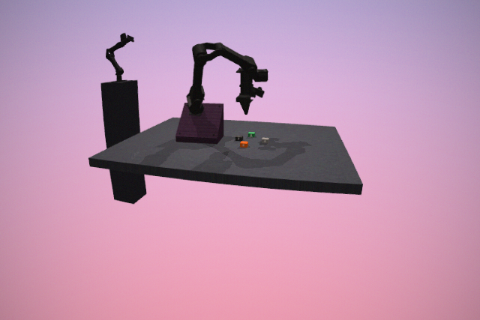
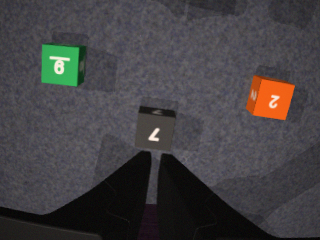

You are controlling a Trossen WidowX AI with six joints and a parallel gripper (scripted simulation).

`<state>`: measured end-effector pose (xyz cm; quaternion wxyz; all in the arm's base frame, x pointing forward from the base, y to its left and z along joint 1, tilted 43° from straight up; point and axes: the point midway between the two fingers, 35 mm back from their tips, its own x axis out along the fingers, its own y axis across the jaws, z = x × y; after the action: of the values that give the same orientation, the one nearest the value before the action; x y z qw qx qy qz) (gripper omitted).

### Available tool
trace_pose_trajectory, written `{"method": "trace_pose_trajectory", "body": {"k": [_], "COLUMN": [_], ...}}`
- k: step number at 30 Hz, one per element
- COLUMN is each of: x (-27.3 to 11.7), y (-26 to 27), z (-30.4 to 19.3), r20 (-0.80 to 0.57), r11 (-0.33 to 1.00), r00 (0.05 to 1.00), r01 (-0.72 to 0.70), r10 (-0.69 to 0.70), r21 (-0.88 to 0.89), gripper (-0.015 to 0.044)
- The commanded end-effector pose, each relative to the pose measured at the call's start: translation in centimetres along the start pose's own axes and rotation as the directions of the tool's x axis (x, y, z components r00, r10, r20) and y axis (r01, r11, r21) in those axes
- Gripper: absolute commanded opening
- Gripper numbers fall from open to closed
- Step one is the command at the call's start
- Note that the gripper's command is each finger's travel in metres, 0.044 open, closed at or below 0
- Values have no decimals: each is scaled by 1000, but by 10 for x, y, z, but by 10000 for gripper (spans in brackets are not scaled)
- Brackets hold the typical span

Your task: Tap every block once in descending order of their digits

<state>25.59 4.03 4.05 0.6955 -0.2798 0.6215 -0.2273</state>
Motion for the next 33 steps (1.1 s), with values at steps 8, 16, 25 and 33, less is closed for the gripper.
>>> {"method": "trace_pose_trajectory", "body": {"k": [8,16,25,33], "x": [4,82,91,104], "y": [-16,-17,-17,-18], "z": [104,103,103,103], "r20": [-6,-7,-6,-6], "r11": [1000,1000,1000,1000], "r00": [1000,1000,1000,1000], "r01": [10,13,13,14], "r10": [-10,-13,-13,-14], "r21": [-1,-2,-1,-1], "gripper": [20,20,20,20]}}
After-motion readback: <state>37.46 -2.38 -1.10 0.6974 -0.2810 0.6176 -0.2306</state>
